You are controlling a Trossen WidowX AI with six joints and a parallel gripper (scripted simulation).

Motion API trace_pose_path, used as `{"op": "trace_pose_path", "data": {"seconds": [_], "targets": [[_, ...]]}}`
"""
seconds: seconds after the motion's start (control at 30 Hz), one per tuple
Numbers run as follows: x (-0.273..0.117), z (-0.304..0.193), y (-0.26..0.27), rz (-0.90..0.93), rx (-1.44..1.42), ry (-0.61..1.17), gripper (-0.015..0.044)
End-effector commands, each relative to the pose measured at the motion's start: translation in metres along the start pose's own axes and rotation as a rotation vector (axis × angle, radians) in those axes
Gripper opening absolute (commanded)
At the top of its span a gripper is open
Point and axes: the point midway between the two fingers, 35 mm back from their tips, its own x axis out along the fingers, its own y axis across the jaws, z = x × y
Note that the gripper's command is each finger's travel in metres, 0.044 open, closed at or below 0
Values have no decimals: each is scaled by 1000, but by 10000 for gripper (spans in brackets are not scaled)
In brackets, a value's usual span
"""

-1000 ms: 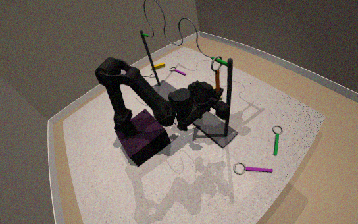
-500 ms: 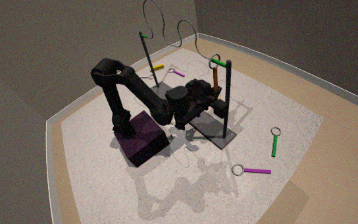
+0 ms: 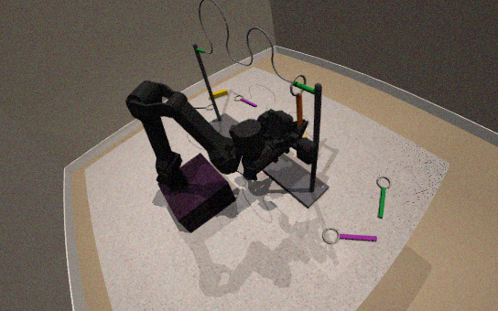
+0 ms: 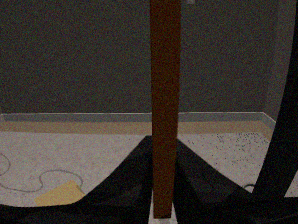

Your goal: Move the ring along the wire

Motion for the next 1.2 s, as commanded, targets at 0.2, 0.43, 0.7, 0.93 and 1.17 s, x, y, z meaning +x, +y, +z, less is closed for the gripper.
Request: {"op": "trace_pose_path", "data": {"seconds": [0.2,0.43,0.7,0.93,1.17], "targets": [[0,0,9,-1,6,1,-150],[0,0,17,0,9,1,-150],[1,0,26,0,19,1,-150],[1,0,36,0,43,1,-150],[1,0,49,1,93,1,-150]]}}
